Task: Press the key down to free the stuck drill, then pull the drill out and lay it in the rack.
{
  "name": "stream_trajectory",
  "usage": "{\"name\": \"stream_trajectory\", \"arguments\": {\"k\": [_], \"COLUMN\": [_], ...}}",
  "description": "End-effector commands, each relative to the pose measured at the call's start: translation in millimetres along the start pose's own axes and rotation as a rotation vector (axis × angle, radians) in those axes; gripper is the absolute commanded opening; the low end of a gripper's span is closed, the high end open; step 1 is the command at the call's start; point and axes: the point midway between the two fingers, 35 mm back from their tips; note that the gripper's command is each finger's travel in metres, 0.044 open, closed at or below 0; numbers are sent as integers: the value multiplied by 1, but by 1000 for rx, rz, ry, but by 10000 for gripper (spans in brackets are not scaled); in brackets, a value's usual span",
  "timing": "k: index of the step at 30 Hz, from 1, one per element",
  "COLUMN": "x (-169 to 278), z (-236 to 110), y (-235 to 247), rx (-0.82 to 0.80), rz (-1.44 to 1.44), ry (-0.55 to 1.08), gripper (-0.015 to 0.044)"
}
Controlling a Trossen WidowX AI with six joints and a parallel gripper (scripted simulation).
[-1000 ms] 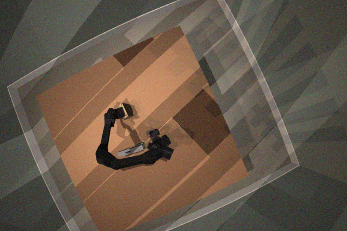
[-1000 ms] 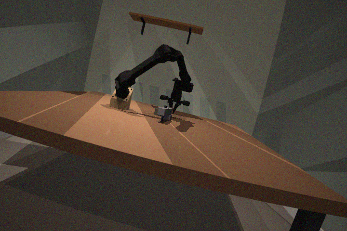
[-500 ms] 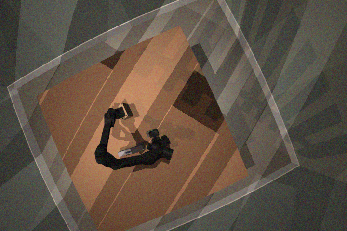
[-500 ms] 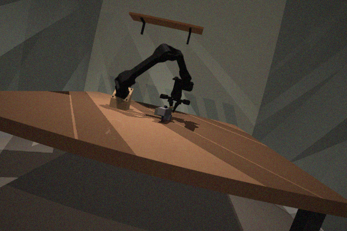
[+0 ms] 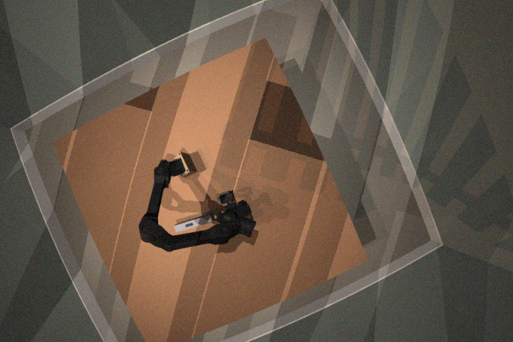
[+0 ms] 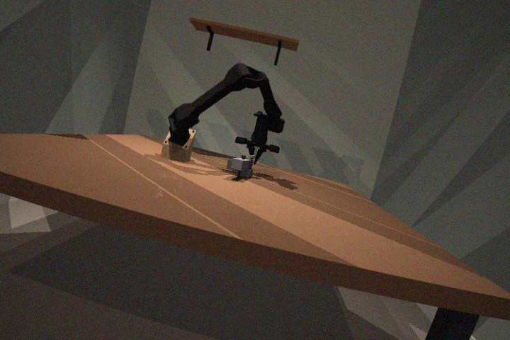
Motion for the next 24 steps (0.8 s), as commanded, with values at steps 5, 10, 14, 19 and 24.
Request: {"name": "stream_trajectory", "arguments": {"k": [5, 10, 14, 19, 24], "x": [-1, -1, -1, -1, -1], "z": [-5, -7, -8, -10, -12], "y": [0, 0, 0, 0, 0], "rx": [1, 1, 1, 1, 1], "rz": [4, 3, 3, 3, 3], "ry": [-4, -4, -4, -4, -4], "gripper": [0, 0, 0, 0, 0]}}
Point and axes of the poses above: the point midway between the two fingers, 35 mm back from their tips, its own z axis out along the fingers, its own y axis across the jaws, x = y × z, and after that the axes turned 5 degrees about z, right-handed
